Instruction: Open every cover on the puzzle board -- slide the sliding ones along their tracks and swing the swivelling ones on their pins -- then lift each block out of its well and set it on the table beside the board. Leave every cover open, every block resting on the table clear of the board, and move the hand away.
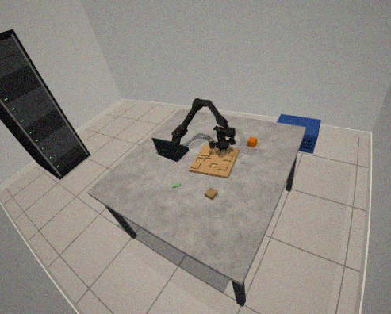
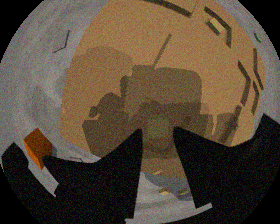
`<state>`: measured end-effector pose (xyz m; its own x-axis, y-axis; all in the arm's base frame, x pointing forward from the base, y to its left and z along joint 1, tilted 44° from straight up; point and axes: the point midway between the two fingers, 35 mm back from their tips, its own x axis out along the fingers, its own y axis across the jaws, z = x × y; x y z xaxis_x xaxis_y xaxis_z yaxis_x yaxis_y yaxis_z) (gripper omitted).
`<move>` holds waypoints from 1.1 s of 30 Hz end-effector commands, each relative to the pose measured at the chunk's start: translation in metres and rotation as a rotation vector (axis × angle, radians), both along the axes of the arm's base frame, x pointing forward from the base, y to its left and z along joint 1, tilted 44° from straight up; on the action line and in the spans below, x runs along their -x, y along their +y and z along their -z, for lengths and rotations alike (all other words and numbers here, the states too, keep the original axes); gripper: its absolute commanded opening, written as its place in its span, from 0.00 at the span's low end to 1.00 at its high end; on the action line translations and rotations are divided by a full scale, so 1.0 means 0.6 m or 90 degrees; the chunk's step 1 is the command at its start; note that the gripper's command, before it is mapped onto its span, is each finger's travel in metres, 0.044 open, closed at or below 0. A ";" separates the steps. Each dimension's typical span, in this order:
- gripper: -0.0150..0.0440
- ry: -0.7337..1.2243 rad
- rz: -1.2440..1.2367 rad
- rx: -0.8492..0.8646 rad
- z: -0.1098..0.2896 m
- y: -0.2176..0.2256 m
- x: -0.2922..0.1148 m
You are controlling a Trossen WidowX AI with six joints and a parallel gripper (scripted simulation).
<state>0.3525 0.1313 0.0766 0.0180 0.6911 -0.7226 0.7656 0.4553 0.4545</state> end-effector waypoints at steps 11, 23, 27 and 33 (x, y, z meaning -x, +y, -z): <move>0.50 0.003 0.001 -0.001 0.010 0.009 0.001; 0.45 0.000 0.000 -0.001 0.012 0.012 -0.001; 0.41 0.000 0.000 -0.001 0.012 0.012 -0.001; 0.39 0.000 0.000 -0.001 0.012 0.012 -0.001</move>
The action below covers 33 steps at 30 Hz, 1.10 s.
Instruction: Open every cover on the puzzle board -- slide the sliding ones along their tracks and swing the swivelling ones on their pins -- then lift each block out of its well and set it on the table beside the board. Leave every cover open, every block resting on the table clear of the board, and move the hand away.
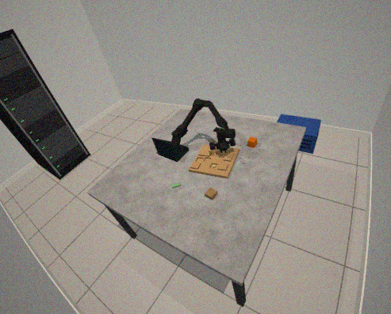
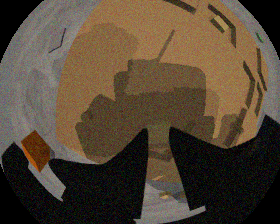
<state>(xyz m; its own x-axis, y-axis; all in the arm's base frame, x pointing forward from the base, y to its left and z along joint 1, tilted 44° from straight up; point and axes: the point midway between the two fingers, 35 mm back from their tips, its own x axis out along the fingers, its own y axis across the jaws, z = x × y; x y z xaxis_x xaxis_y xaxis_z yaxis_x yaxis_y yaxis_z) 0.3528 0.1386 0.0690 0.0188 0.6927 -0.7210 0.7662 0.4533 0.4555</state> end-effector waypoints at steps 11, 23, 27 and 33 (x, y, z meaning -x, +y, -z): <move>0.39 0.000 0.000 0.001 -0.016 -0.016 -0.001; 0.39 0.002 0.000 0.002 -0.034 -0.034 0.000; 0.39 0.002 0.000 0.002 -0.040 -0.040 0.000; 0.39 0.002 0.000 0.001 -0.049 -0.050 0.001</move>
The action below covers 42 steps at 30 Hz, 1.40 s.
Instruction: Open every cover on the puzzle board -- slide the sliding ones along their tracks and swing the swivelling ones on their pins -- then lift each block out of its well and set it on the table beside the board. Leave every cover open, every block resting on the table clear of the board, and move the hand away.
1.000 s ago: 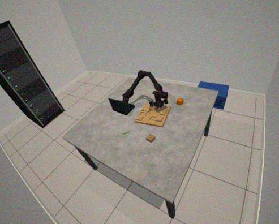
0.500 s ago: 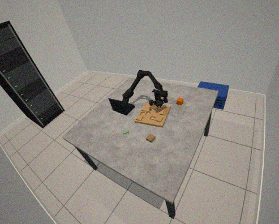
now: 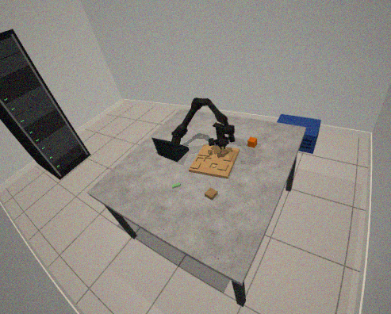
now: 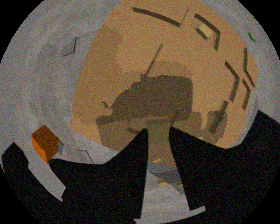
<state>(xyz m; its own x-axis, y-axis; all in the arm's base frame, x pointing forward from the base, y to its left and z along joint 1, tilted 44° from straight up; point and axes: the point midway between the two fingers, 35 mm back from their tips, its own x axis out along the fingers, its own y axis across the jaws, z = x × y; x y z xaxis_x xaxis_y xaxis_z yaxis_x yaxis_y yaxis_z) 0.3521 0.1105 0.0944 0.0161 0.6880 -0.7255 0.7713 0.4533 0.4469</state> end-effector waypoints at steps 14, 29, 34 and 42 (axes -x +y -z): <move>0.39 -0.002 -0.002 -0.001 -0.043 -0.039 -0.001; 0.39 -0.003 0.000 0.005 -0.046 -0.088 -0.011; 0.39 -0.003 0.002 0.011 -0.026 -0.112 -0.020; 0.39 -0.003 0.004 0.018 0.007 -0.152 -0.031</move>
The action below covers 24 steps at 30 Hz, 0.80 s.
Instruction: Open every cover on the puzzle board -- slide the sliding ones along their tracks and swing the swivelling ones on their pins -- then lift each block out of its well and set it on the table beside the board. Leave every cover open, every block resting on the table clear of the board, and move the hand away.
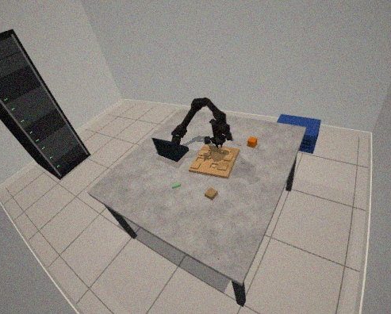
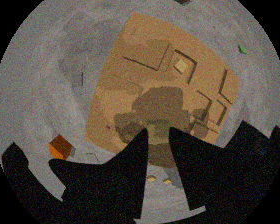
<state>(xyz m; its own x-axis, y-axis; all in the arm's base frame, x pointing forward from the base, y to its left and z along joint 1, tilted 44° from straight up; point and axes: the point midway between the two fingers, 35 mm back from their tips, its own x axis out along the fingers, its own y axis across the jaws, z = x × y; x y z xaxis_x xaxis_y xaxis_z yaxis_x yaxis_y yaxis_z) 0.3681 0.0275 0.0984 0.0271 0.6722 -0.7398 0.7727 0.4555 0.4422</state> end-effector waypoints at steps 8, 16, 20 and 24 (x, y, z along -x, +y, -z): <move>0.39 0.001 -0.001 0.011 0.046 -0.055 -0.010; 0.39 0.002 0.000 0.015 0.080 -0.095 -0.012; 0.39 0.002 0.000 0.016 0.098 -0.115 -0.012; 0.39 0.003 0.000 0.017 0.115 -0.135 -0.010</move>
